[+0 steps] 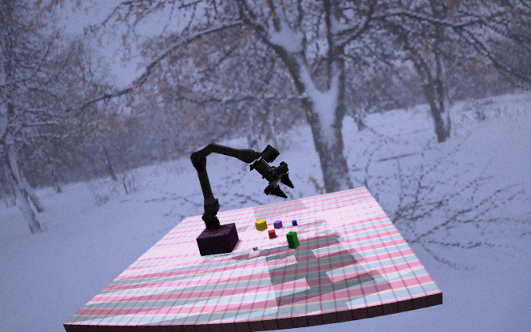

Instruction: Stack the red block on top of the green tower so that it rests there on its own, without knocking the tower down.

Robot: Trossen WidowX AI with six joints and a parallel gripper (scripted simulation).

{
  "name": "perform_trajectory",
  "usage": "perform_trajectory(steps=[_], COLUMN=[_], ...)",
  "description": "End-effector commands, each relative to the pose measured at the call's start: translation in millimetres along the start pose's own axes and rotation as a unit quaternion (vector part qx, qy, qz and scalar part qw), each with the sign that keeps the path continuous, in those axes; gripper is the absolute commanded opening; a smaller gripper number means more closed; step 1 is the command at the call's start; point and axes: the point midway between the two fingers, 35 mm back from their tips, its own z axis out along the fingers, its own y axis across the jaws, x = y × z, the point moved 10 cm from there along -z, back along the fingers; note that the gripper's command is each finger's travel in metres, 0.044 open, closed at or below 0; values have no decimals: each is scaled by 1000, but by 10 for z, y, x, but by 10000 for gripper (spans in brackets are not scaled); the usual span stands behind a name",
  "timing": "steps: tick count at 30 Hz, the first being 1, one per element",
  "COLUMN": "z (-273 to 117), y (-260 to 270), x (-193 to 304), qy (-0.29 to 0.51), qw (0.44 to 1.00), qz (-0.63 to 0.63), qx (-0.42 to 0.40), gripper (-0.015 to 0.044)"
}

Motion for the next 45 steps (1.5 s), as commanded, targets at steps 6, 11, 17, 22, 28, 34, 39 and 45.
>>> perform_trajectory(steps=[6,11,17,22,28,34,39,45], z=[388,411,411,435,754,786,819,899], y=[-184,-215,-215,-221,-307,-322,-329,-348], x=[772,889,889,910,1142,1193,1213,1266], qy=[274,316,316,316,316,316,316,316], qw=[929,906,906,906,906,906,906,906], qz=[-247,-281,-281,-281,-281,-281,-281,-281], qx=[25,19,19,19,19,19,19,19], gripper=[440,440,440,440,440,440,440,440])
